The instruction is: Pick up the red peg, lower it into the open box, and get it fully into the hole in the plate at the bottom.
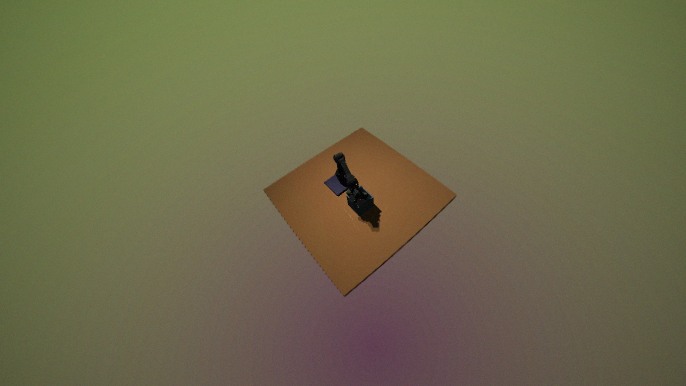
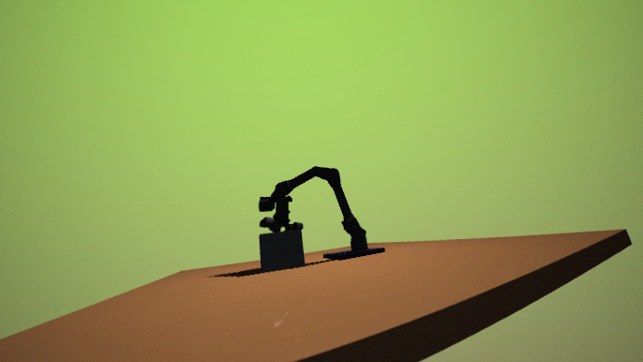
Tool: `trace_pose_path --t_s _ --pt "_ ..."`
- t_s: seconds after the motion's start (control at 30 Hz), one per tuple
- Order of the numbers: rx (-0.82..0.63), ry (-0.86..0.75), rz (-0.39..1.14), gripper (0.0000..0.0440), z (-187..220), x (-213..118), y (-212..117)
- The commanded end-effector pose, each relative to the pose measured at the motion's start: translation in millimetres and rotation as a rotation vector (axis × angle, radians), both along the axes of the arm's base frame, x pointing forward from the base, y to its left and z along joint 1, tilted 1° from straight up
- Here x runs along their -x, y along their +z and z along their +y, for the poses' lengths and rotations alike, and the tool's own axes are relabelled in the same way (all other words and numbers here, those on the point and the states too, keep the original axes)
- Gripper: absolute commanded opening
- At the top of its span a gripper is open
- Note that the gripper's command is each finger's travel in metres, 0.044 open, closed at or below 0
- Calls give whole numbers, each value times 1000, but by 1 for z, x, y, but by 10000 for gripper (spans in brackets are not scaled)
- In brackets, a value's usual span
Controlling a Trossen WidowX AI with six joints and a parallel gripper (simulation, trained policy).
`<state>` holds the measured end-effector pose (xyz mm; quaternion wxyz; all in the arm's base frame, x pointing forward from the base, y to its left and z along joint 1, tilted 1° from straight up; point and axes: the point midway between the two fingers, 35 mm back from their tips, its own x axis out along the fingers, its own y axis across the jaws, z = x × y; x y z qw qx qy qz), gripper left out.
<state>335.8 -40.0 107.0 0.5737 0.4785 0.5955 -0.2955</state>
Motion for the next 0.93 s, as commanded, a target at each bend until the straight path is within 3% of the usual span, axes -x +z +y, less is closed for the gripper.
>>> trace_pose_path --t_s 0.0,0.9 --pt "-29 10 -12 151 -7 -11 -5" --pt "-213 56 -207 143 -12 -50 48"
